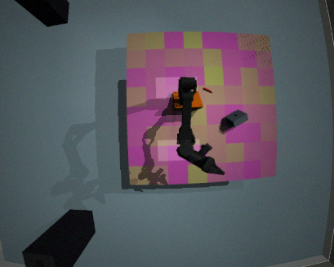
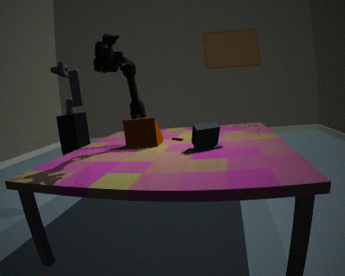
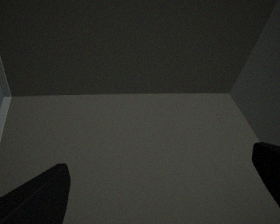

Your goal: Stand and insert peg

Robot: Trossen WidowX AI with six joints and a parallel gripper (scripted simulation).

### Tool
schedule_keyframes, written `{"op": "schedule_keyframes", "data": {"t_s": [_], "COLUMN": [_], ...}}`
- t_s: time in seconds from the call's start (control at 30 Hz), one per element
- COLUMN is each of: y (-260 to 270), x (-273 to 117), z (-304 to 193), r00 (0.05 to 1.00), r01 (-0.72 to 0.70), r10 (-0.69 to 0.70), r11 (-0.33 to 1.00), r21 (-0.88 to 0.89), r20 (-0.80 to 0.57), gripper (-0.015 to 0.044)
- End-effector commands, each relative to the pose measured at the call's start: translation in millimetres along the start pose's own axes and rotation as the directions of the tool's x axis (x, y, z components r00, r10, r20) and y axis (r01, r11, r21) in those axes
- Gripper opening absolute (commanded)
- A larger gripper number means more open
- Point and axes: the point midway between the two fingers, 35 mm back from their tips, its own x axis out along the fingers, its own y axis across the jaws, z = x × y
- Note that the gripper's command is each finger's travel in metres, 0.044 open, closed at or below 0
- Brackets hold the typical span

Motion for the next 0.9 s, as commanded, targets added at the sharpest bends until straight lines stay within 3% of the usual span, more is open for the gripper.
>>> {"op": "schedule_keyframes", "data": {"t_s": [0.0, 0.43, 0.87], "y": [11.4, 74.5, 148.2], "x": [22.6, 92.5, 114.5], "z": [24.2, 131.1, 247.3], "r00": [0.997, 0.925, 0.745], "r01": [-0.060, -0.293, -0.457], "r10": [0.061, 0.321, 0.575], "r11": [0.998, 0.943, 0.810], "r21": [-0.024, -0.160, -0.368], "r20": [0.037, 0.201, 0.340], "gripper": [0.0440, 0.0440, 0.0440]}}
